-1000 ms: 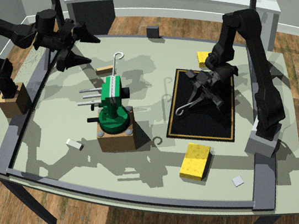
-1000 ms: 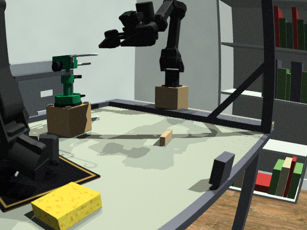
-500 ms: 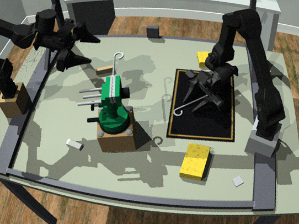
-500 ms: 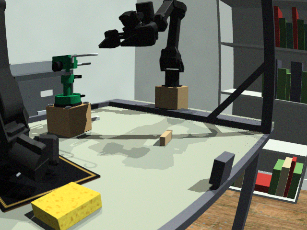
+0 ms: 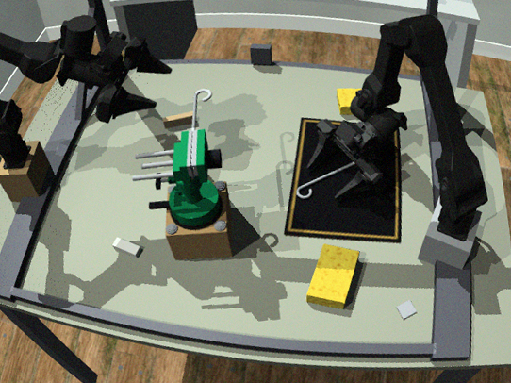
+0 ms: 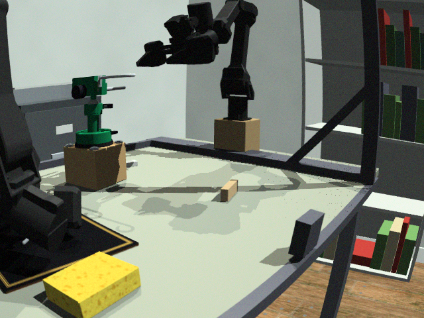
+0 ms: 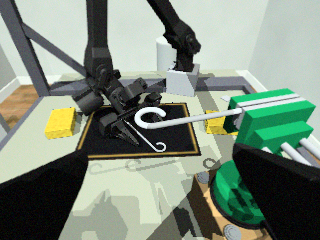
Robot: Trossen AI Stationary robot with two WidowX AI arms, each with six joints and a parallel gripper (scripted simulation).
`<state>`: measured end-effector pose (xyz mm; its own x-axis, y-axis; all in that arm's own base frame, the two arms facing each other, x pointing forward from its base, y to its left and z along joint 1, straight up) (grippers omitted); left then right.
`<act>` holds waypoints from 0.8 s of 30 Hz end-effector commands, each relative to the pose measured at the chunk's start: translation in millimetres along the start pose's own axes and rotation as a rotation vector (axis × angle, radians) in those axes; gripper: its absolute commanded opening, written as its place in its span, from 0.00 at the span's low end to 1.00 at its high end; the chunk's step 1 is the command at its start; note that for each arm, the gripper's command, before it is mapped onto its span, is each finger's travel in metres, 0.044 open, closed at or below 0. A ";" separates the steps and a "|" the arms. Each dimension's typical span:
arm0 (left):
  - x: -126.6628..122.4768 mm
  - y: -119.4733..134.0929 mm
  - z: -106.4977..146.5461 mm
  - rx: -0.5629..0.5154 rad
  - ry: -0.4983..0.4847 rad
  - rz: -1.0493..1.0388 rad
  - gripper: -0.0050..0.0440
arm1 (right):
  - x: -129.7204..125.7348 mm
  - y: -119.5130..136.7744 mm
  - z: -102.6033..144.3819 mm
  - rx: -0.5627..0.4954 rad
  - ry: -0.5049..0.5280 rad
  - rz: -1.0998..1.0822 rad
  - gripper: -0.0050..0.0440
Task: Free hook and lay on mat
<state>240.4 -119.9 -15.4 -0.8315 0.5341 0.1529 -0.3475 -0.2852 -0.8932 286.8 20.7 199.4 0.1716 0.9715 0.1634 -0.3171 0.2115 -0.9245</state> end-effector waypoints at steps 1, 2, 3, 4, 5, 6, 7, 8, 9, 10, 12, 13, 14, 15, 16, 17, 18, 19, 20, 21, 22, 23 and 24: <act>-2.4 -4.3 2.3 0.002 0.009 0.018 1.00 | 1.2 -6.5 1.9 -0.023 -0.008 -0.003 1.00; -2.4 -4.3 2.3 0.002 0.009 0.018 1.00 | 1.2 -6.5 1.9 -0.023 -0.008 -0.003 1.00; -2.4 -4.3 2.3 0.002 0.009 0.018 1.00 | 1.2 -6.5 1.9 -0.023 -0.008 -0.003 1.00; -2.4 -4.3 2.3 0.002 0.009 0.018 1.00 | 1.2 -6.5 1.9 -0.023 -0.008 -0.003 1.00; -2.4 -4.3 2.3 0.002 0.009 0.018 1.00 | 1.2 -6.5 1.9 -0.023 -0.008 -0.003 1.00; -2.4 -4.3 2.3 0.002 0.009 0.018 1.00 | 1.2 -6.5 1.9 -0.023 -0.008 -0.003 1.00; -2.1 -5.4 2.8 0.002 0.009 0.018 1.00 | 1.2 -6.5 1.9 -0.023 -0.008 -0.003 1.00; -1.1 -8.6 4.4 0.002 0.009 0.018 1.00 | 1.2 -6.5 1.9 -0.023 -0.008 -0.003 1.00; -1.1 -8.6 4.4 0.002 0.009 0.018 1.00 | 1.2 -6.5 1.9 -0.023 -0.008 -0.003 1.00; -1.1 -8.6 4.4 0.002 0.009 0.018 1.00 | 1.2 -6.5 1.9 -0.023 -0.008 -0.003 1.00; 2.3 -19.2 9.3 0.002 0.009 0.018 1.00 | 1.2 -6.5 1.9 -0.023 -0.008 -0.003 1.00; 3.4 -22.3 10.8 0.002 0.009 0.018 1.00 | 1.2 -6.5 1.9 -0.023 -0.008 -0.003 1.00; 3.8 -23.4 11.3 0.002 0.009 0.018 1.00 | 1.2 -6.5 1.9 -0.023 -0.008 -0.003 1.00; 3.8 -23.4 11.3 0.002 0.009 0.018 1.00 | 1.2 -6.5 1.9 -0.023 -0.008 -0.003 1.00; 3.8 -23.4 11.3 0.002 0.009 0.018 1.00 | 1.2 -6.5 1.9 -0.023 -0.008 -0.003 1.00; 3.5 -23.5 12.6 0.003 0.010 0.018 1.00 | 1.2 -6.5 1.9 -0.023 -0.008 -0.003 1.00; 2.8 -23.9 16.8 0.006 0.011 0.017 1.00 | 1.2 -6.5 1.9 -0.023 -0.008 -0.003 1.00; 1.8 -24.8 23.7 0.011 0.014 0.016 1.00 | 1.2 -6.5 1.9 -0.023 -0.008 -0.003 1.00; 0.8 -26.1 33.6 0.016 0.016 0.015 1.00 | 1.2 -6.5 1.9 -0.023 -0.008 -0.003 1.00; -4.3 -26.6 46.8 0.031 0.039 0.055 1.00 | 1.2 -6.5 1.9 -0.023 -0.008 -0.003 1.00; -5.3 -27.3 53.7 0.036 0.044 0.063 1.00 | 1.2 -6.5 1.9 -0.023 -0.008 -0.003 1.00; -5.5 -28.2 59.4 0.038 0.046 0.065 1.00 | 1.2 -6.5 1.9 -0.023 -0.008 -0.003 1.00; -5.5 -29.0 65.0 0.040 0.047 0.067 1.00 | 1.2 -6.5 1.9 -0.023 -0.008 -0.003 1.00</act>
<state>230.7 -142.8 16.7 -0.8306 0.5398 0.1371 -0.3456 -0.3066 -0.8869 286.8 20.7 199.4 0.1716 0.9715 0.1634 -0.3171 0.2115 -0.9245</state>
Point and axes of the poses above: on each arm, the point midway between the two fingers, 35 mm back from their tips, its own z axis back along the fingers, its own x axis across the jaws, y = z × x, the point moved 9 cm from there along z, back along the fingers, and after that the axes turned 10 degrees about -z, right-handed, at the moved point
